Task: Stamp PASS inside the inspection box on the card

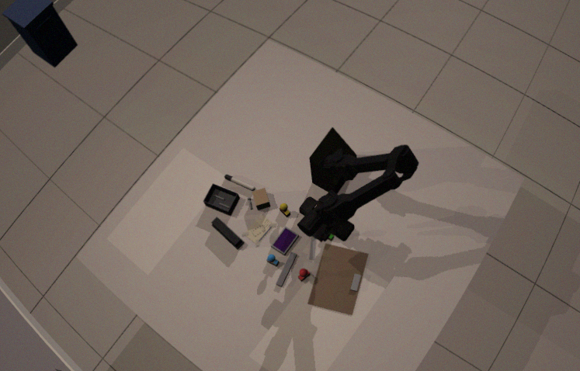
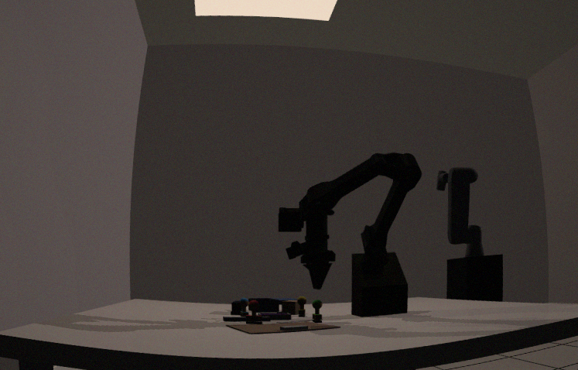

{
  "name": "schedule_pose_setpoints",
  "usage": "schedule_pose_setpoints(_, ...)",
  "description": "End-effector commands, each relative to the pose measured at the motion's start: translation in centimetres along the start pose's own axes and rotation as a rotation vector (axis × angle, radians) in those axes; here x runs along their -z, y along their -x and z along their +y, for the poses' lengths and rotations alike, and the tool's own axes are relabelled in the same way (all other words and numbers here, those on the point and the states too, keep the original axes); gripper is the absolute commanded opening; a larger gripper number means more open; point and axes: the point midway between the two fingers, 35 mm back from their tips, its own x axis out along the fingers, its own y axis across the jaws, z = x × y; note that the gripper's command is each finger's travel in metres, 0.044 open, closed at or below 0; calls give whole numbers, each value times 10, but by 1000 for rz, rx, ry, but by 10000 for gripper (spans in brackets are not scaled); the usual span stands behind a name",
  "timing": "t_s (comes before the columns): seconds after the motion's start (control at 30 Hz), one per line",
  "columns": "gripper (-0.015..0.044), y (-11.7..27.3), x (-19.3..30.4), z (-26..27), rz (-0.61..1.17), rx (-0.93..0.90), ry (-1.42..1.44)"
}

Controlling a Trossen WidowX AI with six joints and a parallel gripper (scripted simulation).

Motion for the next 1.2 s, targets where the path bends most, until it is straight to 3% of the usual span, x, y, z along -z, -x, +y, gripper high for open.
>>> schedule_pose_setpoints(0.0, 214, -4, 0, 1, -1, -3, 11)
schedule_pose_setpoints(1.17, 214, -61, -1, 1, -2, -2, 12)
